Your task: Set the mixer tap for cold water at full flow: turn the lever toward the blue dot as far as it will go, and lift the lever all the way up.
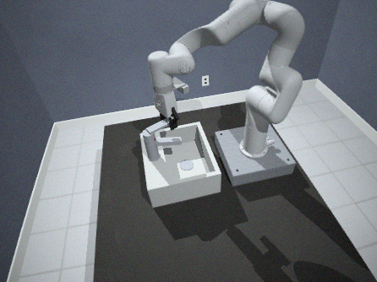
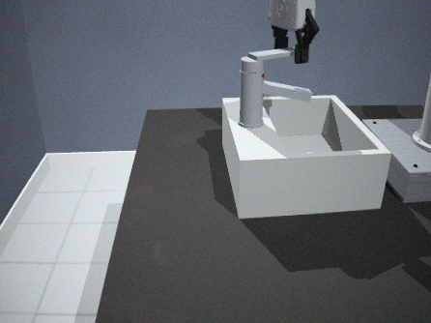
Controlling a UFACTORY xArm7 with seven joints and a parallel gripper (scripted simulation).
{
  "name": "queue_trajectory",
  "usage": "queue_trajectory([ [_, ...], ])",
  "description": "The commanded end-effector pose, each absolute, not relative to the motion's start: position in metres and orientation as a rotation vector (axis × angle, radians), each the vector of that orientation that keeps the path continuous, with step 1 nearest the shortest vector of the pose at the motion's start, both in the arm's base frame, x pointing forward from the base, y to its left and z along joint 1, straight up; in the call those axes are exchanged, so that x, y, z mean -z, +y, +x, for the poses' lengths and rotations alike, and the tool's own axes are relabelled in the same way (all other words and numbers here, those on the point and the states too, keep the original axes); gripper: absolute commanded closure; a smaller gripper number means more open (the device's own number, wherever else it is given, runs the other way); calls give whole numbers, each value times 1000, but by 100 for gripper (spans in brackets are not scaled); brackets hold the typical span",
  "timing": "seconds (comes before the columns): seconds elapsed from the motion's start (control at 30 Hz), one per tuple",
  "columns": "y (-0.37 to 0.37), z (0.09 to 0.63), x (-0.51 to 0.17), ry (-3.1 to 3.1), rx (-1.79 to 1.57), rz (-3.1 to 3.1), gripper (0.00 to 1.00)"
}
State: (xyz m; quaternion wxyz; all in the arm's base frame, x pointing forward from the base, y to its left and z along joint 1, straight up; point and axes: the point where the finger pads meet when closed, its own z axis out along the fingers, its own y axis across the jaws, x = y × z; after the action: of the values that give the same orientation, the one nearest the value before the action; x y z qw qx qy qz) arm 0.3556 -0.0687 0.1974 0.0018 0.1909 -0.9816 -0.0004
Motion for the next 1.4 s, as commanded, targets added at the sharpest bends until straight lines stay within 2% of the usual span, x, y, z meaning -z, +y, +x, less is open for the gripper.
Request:
queue_trajectory([
  [0.0,-69,357,-197,-3084,0,600,26],
  [0.73,-69,357,-195,-3084,0,600,26],
  [0.77,-69,357,-195,-3084,0,600,100],
  [1.37,-69,357,-195,-3084,0,600,100],
])
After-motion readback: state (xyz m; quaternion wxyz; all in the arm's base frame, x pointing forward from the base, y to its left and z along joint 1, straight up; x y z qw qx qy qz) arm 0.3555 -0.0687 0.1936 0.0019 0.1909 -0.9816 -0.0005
